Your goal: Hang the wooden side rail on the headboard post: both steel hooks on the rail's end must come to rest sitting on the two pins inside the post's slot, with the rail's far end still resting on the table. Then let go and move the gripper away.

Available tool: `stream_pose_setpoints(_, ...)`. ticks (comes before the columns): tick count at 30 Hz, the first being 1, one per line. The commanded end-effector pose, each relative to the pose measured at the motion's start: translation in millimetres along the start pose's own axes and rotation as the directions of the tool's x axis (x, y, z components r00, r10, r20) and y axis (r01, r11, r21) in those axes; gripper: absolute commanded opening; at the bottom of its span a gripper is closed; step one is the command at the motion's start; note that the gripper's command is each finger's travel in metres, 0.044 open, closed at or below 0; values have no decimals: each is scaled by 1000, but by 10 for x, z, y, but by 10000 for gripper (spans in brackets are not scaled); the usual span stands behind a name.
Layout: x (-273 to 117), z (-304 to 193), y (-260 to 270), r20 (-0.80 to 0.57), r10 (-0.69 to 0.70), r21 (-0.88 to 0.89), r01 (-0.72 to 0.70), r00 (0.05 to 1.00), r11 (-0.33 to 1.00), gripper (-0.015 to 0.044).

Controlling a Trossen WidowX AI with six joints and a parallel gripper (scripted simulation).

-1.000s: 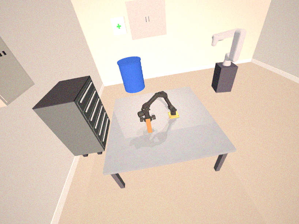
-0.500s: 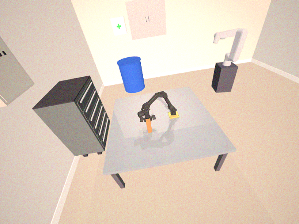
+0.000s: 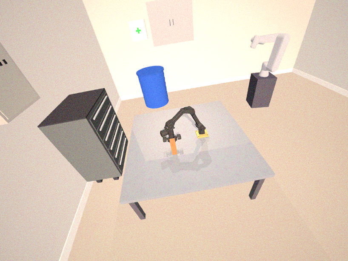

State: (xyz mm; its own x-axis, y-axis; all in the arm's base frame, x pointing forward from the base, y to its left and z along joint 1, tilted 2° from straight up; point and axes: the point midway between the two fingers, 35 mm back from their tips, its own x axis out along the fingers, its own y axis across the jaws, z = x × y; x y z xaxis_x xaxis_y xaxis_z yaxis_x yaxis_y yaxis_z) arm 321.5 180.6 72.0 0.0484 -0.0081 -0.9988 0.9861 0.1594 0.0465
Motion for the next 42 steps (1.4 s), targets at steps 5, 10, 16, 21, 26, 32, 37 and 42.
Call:
stream_pose_setpoints(5, 13, -12, 7, -5, 3, 1, -3, 1000, 1000, 0)
stream_pose_setpoints(10, 21, -12, 7, -5, 3, 1, -3, 1000, 1000, 0)
stream_pose_setpoints(16, 31, -12, 7, -5, 3, 1, -3, 1000, 1000, 0)
stream_pose_setpoints(21, 39, -12, 7, -5, 3, 1, -3, 1000, 1000, 0)
stream_pose_setpoints(26, 48, -12, 7, -5, 3, 1, -3, 1000, 1000, 0)
stream_pose_setpoints(32, 58, -12, 7, -5, 3, 1, -3, 1000, 1000, 0)
stream_pose_setpoints(37, 66, -12, 7, -5, 3, 1, -3, 1000, 1000, 0)
stream_pose_setpoints(42, 74, -12, 7, -5, 3, 1, -3, 1000, 1000, 0)
